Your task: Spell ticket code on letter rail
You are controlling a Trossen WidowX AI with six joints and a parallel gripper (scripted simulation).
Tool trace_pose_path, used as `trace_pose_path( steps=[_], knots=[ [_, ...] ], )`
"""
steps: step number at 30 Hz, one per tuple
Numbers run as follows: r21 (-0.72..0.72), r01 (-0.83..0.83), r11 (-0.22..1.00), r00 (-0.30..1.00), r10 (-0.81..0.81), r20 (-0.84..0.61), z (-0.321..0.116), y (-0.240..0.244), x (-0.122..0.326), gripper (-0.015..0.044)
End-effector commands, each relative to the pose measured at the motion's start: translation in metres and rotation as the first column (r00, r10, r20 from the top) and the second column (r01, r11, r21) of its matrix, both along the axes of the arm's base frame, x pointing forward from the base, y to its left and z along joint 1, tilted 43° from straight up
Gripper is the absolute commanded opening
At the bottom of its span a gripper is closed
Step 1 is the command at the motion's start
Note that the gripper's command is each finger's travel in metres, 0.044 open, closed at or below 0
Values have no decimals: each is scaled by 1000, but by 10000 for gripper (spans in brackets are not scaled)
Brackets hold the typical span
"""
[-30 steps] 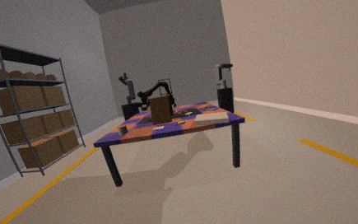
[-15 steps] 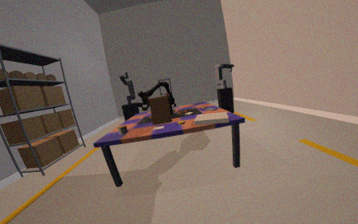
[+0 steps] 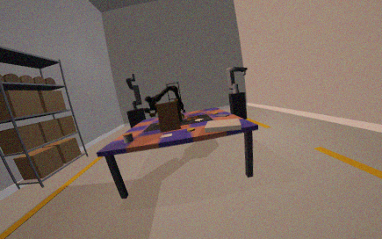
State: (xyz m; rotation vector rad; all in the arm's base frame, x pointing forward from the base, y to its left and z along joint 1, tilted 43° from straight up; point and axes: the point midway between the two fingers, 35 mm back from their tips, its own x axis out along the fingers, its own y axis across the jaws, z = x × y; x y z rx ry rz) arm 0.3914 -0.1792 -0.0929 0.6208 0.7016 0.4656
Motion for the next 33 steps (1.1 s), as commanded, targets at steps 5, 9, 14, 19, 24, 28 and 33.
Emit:
trace_pose_path(
  steps=[5,9,14,19,24,28,33],
  knots=[
    [6,0,1000,1000,0,-5,2,5,-1,0],
    [6,0,1000,1000,0,-5,3,6,-2,0],
    [6,0,1000,1000,0,-5,5,8,-2,0],
    [7,0,1000,1000,0,-5,7,10,-3,0],
    [7,0,1000,1000,0,-5,8,12,-3,0],
    [7,0,1000,1000,0,-5,10,13,-3,0],
    [7,0,1000,1000,0,-5,11,15,-4,0]
  ],
)
